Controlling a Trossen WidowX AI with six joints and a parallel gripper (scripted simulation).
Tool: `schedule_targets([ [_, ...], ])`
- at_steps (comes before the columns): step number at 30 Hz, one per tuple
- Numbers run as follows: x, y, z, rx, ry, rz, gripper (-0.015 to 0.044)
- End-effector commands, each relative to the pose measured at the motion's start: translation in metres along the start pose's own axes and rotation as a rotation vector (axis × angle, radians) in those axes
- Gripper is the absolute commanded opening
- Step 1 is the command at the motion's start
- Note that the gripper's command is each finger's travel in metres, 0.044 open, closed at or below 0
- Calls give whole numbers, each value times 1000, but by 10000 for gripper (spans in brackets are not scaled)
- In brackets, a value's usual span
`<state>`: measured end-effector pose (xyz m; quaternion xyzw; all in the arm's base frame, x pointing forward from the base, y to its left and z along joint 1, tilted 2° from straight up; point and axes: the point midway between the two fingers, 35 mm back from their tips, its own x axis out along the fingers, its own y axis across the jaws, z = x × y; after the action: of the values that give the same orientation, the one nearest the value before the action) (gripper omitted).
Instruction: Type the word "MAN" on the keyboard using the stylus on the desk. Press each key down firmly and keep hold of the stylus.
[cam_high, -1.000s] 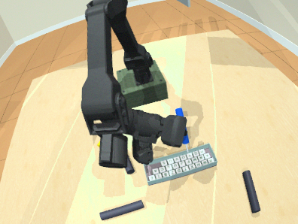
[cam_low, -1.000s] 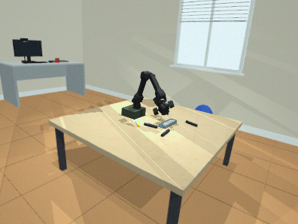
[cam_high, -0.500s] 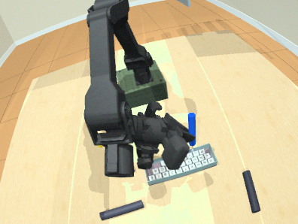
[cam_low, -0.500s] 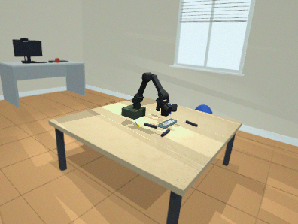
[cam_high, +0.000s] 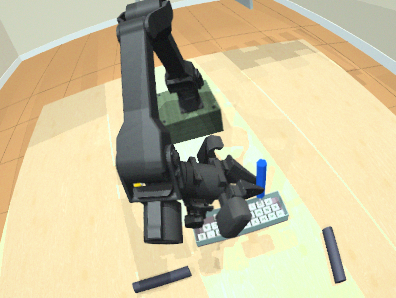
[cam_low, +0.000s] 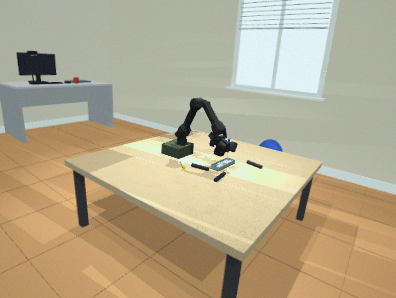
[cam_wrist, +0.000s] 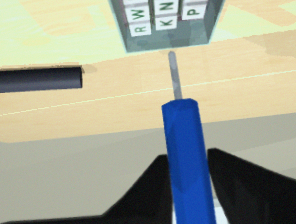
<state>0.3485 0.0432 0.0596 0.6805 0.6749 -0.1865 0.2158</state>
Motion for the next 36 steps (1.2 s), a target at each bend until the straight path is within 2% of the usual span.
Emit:
schedule_targets([
  [1,11,-3,18,20,7,-5,0],
  [10,14,-3,22,20,7,-5,0],
  [13,15,-1,24,20,7,-5,79],
  [36,20,-1,32,20,7,-5,81],
])
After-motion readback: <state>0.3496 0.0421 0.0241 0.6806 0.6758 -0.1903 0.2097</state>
